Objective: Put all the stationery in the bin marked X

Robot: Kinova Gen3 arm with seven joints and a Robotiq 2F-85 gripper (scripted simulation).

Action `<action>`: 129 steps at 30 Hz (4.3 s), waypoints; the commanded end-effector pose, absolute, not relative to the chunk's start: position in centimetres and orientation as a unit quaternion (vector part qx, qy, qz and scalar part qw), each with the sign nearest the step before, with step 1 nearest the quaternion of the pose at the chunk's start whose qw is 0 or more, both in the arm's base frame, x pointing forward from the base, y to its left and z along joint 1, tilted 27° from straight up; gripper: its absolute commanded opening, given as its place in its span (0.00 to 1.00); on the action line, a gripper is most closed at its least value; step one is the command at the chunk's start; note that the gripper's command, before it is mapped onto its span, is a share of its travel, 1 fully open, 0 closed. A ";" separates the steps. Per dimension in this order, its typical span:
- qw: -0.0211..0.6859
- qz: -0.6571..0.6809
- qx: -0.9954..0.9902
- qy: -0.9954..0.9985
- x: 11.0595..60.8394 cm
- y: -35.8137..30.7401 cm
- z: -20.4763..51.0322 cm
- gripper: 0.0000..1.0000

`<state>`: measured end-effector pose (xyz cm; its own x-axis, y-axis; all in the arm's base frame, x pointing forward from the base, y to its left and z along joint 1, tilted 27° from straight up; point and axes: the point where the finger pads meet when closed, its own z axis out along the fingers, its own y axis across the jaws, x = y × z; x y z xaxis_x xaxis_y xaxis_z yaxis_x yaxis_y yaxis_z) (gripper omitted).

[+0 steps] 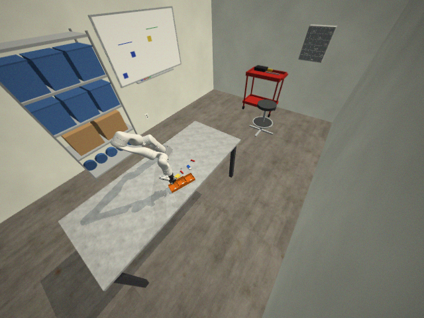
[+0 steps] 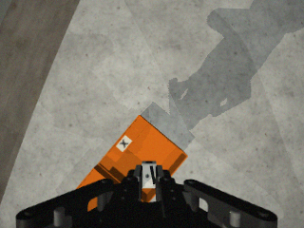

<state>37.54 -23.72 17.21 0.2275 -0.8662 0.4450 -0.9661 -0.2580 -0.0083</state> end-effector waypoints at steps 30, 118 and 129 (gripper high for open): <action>0.065 0.225 0.526 -0.818 37.8 -23.3 17.3 0.10; 0.065 0.225 0.526 -0.818 38.0 -24.4 15.3 0.30; 0.065 0.225 0.526 -0.818 37.7 -23.4 17.3 0.30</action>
